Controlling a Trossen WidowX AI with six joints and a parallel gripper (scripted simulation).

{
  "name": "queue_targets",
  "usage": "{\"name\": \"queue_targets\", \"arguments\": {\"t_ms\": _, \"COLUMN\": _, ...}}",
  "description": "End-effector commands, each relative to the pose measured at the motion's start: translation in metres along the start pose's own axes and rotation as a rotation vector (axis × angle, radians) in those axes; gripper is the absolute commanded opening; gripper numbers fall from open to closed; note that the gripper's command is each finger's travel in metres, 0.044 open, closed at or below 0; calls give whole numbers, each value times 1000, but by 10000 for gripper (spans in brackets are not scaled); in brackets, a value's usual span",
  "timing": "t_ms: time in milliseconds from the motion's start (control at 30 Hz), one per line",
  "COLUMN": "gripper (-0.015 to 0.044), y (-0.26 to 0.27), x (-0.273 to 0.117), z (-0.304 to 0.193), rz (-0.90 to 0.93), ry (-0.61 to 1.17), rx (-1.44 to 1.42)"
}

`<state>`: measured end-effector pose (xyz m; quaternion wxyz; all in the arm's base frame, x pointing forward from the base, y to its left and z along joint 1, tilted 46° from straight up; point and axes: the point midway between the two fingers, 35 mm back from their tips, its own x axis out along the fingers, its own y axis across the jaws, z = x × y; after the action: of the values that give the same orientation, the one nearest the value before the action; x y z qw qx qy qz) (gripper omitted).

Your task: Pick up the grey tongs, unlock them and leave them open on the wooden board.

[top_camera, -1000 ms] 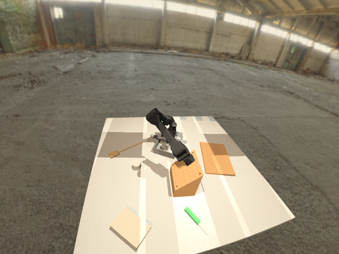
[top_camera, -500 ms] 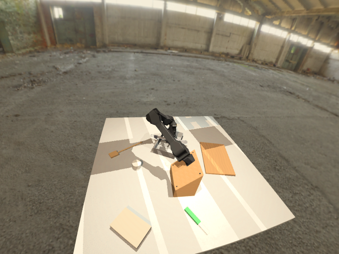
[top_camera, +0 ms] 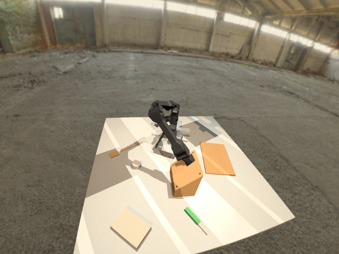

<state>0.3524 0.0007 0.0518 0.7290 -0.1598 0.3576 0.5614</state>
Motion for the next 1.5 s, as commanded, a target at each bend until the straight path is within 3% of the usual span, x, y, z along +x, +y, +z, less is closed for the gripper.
{"name": "queue_targets", "arguments": {"t_ms": 0, "gripper": -150, "y": 3, "x": -6, "z": 1, "rz": 11, "ry": 3, "rx": -6}}
{"name": "queue_targets", "arguments": {"t_ms": 400, "gripper": -150, "y": -5, "x": -4, "z": -16, "rz": 11, "ry": 9, "rx": 40}}
{"name": "queue_targets", "arguments": {"t_ms": 1467, "gripper": -150, "y": -36, "x": -9, "z": -211, "rz": 2, "ry": 16, "rx": 457}}
